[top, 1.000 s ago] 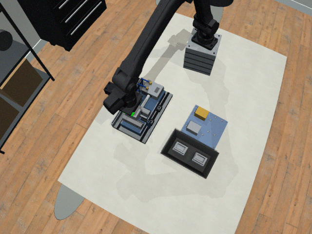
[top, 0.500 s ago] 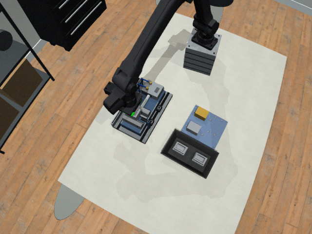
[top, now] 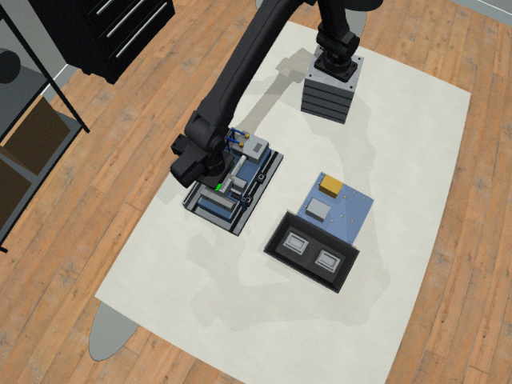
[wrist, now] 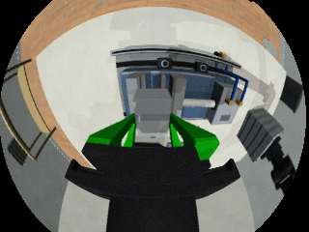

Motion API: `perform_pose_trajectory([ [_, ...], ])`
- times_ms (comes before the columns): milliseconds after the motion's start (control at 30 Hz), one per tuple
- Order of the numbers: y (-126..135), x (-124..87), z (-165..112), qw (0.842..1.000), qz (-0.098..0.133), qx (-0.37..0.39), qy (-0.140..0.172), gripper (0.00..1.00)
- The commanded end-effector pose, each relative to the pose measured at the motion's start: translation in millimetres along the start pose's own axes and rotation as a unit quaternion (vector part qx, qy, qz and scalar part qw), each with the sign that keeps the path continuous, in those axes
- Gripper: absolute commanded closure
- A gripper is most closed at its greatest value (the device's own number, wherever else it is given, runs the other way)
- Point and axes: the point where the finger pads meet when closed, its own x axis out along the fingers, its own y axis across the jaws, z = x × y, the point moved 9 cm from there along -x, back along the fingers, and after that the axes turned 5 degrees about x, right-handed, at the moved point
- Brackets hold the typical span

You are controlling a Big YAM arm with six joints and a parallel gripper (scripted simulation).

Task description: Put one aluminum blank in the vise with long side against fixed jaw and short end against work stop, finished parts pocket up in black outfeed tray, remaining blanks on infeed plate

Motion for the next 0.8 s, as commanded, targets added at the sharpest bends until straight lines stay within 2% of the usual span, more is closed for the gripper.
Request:
perform_pose_trajectory([
  [0, 2.3, -3.6, -4.0, 1.0, 0.009, 0.002, -0.004, 1.0],
  [767, -1.2, -10.0, -3.8, 1.0, 0.019, 0.002, -0.005, 1.0],
])
